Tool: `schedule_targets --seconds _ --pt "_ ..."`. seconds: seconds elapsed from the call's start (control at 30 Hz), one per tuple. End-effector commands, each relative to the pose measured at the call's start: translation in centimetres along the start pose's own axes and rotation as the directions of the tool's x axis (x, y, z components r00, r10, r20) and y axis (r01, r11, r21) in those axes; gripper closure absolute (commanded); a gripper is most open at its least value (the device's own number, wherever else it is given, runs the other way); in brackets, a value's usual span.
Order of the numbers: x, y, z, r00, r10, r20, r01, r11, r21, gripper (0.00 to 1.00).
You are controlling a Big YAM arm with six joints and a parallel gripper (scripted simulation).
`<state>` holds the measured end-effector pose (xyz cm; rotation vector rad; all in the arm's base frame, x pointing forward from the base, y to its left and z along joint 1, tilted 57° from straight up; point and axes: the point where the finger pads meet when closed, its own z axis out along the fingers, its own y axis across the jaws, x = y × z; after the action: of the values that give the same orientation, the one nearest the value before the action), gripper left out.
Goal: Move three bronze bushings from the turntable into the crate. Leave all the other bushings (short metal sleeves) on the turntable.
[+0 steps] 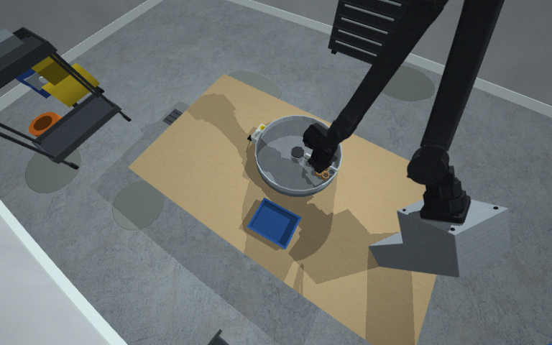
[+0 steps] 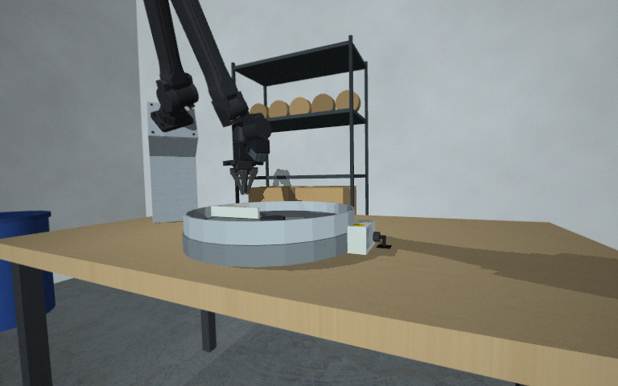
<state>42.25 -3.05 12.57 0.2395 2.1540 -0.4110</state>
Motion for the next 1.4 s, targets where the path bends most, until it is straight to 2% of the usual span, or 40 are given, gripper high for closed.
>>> schedule_targets --seconds 0.0,0.17,1.07,1.37 --pt "0.9 -0.3 -0.1 1.0 0.004 -0.016 -0.003 1.0 0.006 0.88" --pt "0.1 -0.2 -0.1 1.0 0.01 -0.004 -0.01 1.0 0.005 0.88" --pt "0.0 -0.7 -0.1 1.0 0.011 -0.005 -0.011 1.0 0.011 0.88" --pt "-0.2 -0.3 -0.5 1.0 0.0 0.005 0.0 1.0 -0.001 0.88"
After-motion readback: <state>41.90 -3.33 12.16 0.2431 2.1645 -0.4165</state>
